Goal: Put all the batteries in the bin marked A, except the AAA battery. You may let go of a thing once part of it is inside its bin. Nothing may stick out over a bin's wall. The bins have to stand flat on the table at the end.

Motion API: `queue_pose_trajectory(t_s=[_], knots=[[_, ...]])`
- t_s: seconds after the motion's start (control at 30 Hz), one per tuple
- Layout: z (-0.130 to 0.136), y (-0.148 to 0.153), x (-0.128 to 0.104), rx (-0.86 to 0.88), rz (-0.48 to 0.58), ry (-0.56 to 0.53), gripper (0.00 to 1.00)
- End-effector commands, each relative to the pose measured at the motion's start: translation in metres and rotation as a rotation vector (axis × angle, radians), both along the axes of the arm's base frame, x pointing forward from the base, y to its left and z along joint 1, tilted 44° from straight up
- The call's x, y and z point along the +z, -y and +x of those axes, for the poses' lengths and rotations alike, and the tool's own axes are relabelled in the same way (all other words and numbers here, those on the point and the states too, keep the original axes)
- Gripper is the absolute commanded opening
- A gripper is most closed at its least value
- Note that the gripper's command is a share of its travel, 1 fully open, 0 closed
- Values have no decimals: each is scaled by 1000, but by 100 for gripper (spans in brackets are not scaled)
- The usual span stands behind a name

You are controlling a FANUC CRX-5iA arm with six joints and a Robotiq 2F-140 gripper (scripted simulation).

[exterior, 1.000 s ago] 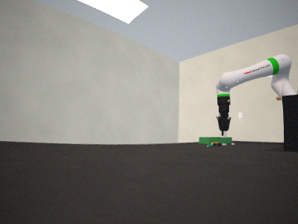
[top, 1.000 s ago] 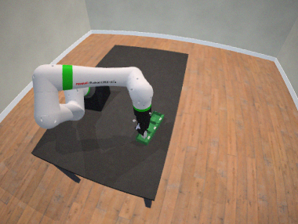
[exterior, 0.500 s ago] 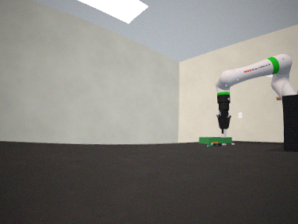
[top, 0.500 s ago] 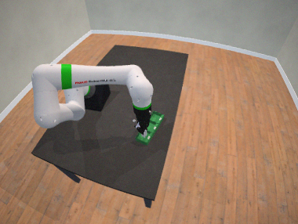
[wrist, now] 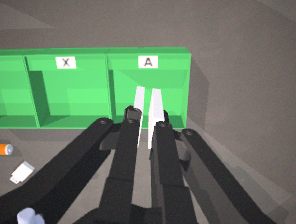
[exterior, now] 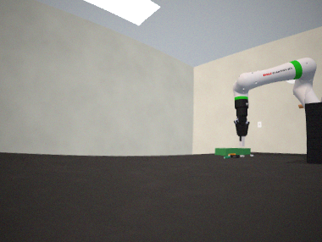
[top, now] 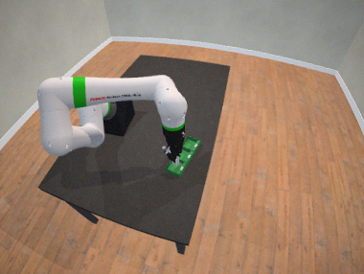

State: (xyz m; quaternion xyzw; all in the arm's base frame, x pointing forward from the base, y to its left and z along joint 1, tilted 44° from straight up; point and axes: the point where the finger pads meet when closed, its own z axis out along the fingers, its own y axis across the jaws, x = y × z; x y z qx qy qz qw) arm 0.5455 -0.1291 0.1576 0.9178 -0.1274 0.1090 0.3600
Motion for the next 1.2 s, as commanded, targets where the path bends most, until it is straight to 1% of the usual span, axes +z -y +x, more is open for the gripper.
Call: queue_pose_trajectory(t_s=[0.0, 0.2, 0.6, 0.67, 0.83, 1.0, 1.17], knots=[[-2, -11, 11, 0, 0, 0, 5], [-2, -13, 14, 0, 0, 0, 5], [8, -57, -27, 0, 0, 0, 5], [8, -57, -27, 0, 0, 0, 5], [12, -74, -43, 0, 0, 0, 5], [12, -74, -43, 0, 0, 0, 5], [13, -65, -52, 0, 0, 0, 5]])
